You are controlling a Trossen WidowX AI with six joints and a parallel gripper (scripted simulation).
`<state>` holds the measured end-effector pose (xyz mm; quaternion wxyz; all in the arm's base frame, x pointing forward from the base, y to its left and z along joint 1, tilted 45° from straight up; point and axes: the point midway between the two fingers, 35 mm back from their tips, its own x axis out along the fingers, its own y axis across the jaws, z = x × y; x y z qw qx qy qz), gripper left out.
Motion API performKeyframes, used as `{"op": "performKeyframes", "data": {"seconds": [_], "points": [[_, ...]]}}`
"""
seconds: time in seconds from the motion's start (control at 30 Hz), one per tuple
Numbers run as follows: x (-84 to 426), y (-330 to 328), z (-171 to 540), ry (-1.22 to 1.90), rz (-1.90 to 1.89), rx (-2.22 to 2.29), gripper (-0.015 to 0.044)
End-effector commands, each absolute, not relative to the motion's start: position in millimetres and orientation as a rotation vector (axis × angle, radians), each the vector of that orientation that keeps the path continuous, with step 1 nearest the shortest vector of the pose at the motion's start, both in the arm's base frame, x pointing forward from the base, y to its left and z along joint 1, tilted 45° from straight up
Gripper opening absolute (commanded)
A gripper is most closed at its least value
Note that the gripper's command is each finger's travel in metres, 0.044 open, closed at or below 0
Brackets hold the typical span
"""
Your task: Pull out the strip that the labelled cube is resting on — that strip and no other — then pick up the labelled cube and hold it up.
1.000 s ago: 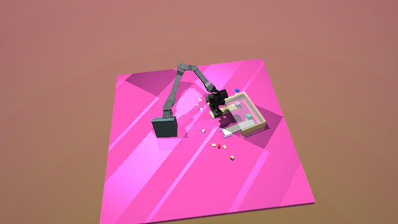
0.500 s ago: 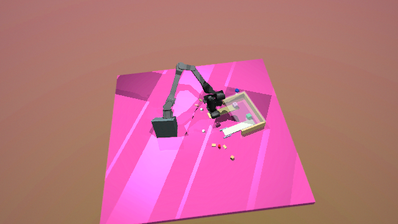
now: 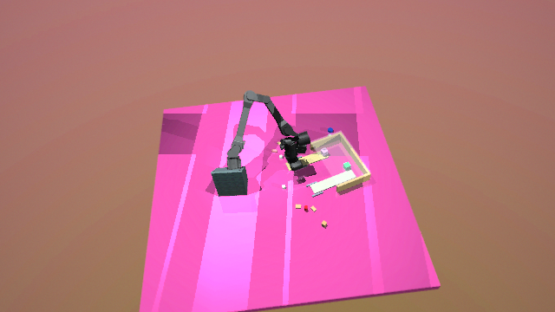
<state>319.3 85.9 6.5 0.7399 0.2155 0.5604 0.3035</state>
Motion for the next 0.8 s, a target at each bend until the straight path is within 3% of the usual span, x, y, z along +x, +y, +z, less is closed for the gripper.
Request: {"op": "performKeyframes", "data": {"seconds": [0.0, 0.77], "points": [[306.6, 87.6, 0.0, 1.253, 0.67, 0.475, 0.0], [272.9, 85.9, -10.0, 1.255, 0.669, 0.475, 0.0]]}}
